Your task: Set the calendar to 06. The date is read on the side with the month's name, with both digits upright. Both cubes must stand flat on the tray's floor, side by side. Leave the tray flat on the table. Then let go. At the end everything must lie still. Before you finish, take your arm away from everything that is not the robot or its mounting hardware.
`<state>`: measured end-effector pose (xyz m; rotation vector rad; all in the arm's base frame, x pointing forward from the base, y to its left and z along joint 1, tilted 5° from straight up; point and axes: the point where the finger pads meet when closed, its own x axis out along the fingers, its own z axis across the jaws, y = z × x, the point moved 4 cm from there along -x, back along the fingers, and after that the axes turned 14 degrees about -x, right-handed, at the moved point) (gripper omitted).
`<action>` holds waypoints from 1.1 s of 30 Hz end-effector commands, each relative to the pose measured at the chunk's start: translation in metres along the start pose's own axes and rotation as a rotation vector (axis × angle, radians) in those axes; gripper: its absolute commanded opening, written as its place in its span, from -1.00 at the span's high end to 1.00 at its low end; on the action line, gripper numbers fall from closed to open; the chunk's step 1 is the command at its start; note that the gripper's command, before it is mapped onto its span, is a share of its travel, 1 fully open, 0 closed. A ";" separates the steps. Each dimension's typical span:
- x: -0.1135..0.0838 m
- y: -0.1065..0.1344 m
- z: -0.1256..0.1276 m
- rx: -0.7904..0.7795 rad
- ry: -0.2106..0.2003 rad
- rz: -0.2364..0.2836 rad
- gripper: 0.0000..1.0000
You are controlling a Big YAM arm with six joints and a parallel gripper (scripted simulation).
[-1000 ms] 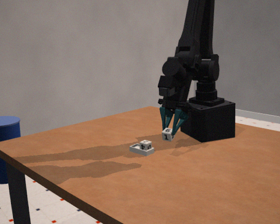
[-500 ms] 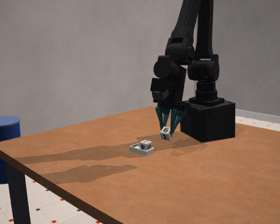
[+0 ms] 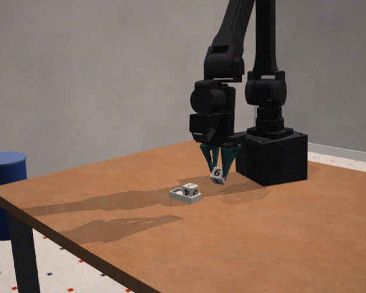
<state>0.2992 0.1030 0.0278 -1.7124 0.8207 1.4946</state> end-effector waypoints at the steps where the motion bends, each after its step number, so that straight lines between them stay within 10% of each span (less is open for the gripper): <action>1: -0.007 -0.015 -0.005 0.023 -0.005 0.015 0.48; 7: -0.006 -0.016 -0.006 0.025 -0.013 0.046 0.48; 15: -0.002 -0.024 -0.010 0.030 -0.066 0.258 0.48; 23: -0.002 -0.025 -0.010 0.030 -0.074 0.289 0.48; 33: 0.005 -0.033 -0.012 0.029 -0.135 0.530 0.48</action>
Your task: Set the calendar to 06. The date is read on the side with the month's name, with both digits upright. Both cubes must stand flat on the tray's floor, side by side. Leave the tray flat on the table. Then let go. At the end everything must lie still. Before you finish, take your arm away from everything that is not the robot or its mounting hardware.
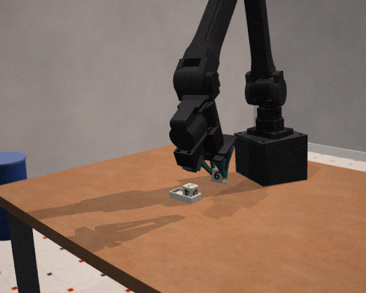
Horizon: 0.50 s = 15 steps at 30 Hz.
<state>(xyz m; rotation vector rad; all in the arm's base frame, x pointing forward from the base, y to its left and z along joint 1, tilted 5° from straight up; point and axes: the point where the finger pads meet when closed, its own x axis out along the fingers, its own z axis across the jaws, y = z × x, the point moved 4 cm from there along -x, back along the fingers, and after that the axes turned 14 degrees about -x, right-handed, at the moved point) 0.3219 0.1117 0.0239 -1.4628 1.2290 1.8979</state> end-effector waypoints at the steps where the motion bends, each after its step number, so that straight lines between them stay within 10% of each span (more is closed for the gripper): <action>1: -0.007 -0.008 -0.007 0.031 -0.018 0.044 0.48; 7: -0.007 -0.008 -0.007 0.031 -0.023 0.060 0.48; 15: -0.003 -0.017 -0.010 0.030 -0.077 0.274 0.48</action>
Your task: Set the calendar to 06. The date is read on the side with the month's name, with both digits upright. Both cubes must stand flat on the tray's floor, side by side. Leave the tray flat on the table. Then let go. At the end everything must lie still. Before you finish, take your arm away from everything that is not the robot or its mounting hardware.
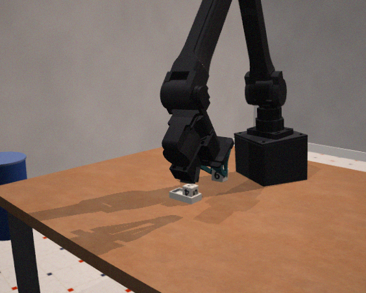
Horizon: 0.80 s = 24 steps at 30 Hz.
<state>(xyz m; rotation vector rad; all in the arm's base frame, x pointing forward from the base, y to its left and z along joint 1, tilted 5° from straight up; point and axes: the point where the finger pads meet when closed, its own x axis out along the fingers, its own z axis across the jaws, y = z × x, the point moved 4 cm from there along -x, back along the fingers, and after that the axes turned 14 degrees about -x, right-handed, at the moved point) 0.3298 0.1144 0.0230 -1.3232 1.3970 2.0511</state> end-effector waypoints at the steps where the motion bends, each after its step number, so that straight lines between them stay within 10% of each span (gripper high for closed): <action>1: -0.002 -0.009 -0.008 0.029 -0.032 0.089 0.48; 24: 0.005 -0.006 -0.007 0.028 -0.038 0.117 0.48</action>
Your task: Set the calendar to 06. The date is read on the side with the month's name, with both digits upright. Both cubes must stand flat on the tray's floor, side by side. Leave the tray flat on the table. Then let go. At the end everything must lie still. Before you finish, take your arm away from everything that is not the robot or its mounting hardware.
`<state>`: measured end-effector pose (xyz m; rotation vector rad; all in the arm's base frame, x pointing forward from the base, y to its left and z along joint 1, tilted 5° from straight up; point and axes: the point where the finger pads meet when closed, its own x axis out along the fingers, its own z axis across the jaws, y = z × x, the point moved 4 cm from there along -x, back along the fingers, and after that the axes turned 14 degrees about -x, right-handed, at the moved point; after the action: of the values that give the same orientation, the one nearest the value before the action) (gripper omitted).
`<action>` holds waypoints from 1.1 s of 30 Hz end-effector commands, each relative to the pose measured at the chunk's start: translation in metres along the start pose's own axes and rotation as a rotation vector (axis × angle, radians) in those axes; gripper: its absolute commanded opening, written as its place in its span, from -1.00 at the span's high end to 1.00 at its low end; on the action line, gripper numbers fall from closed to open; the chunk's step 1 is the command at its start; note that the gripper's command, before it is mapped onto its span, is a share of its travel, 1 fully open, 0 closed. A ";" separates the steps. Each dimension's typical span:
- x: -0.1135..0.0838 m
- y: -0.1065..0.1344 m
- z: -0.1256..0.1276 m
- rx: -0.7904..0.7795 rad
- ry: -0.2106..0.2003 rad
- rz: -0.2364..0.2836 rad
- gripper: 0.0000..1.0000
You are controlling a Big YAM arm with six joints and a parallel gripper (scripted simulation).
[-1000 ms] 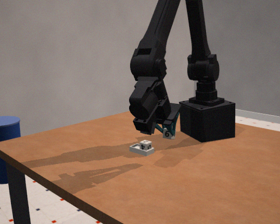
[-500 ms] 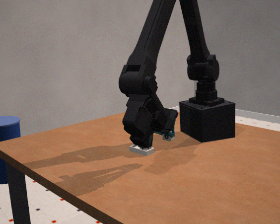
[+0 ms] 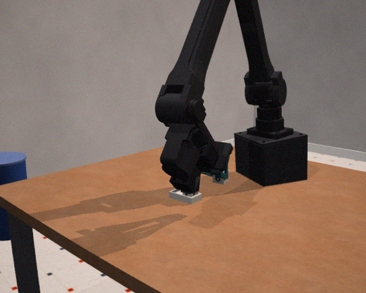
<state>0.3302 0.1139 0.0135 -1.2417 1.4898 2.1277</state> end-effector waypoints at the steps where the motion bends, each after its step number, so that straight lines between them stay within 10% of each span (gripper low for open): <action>1: -0.003 -0.001 -0.006 0.026 -0.014 0.008 0.48; 33: 0.021 -0.037 -0.015 0.016 -0.004 -0.029 0.48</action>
<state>0.3324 0.1130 -0.0190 -1.2392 1.4912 2.1245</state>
